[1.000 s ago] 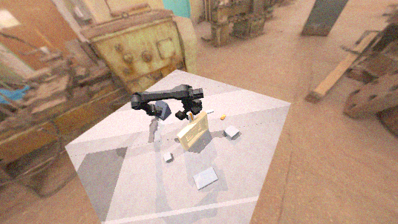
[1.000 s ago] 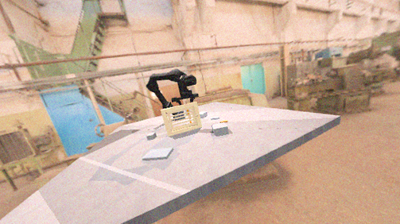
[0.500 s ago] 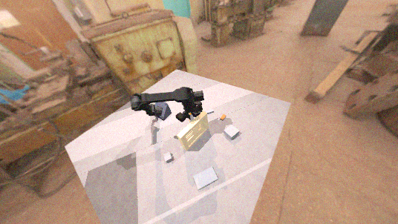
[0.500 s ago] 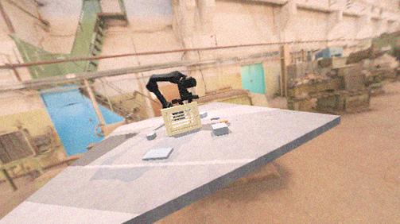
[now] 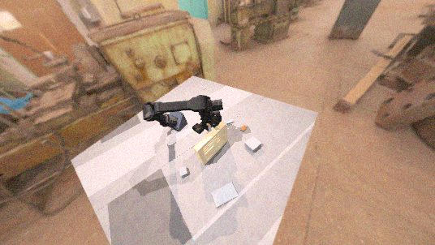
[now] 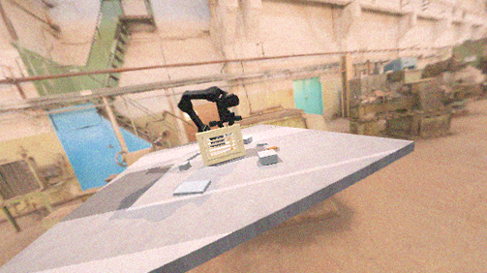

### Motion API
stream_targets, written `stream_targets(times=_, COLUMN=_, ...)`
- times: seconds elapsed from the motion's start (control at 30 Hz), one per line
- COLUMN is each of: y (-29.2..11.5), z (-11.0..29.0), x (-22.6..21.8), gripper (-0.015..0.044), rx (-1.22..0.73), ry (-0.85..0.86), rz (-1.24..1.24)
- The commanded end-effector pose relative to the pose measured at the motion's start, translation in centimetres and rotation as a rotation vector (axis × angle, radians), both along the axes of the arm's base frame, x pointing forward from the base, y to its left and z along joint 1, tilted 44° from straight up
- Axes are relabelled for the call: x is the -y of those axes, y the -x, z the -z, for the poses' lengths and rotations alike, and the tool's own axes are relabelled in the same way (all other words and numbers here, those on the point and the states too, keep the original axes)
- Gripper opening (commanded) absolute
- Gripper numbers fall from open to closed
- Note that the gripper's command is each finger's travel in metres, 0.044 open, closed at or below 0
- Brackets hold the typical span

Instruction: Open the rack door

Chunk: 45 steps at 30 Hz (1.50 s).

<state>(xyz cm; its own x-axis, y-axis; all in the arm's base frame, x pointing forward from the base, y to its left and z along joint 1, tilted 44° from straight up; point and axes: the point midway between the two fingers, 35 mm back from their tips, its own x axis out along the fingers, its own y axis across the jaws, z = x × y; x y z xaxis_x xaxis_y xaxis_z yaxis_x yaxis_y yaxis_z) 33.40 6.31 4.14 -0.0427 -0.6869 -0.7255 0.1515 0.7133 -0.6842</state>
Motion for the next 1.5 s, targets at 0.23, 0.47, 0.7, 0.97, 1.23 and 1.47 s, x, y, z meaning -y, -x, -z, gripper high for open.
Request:
stream_targets(times=0.23, y=-0.01, z=0.03, x=0.06, gripper=0.0018, rx=-0.348, ry=-0.026, rz=-0.366)
stream_targets(times=0.47, y=-0.01, z=0.03, x=0.06, gripper=0.0018, rx=-0.585, ry=-0.040, rz=-0.617)
stream_targets(times=0.7, y=-0.01, z=0.03, x=0.06, gripper=0.0018, rx=-0.821, ry=-0.055, rz=-0.868)
stream_targets(times=0.97, y=-0.01, z=0.03, x=0.06, gripper=0.0018, rx=-1.091, ry=-0.072, rz=-1.154)
stream_targets(times=1.23, y=-0.01, z=0.03, x=0.06, gripper=0.0018, rx=-1.276, ry=-0.084, rz=-1.351)
stream_targets(times=1.47, y=-0.01, z=0.03, x=0.06, gripper=0.0018, rx=-1.276, ry=-0.084, rz=-1.351)
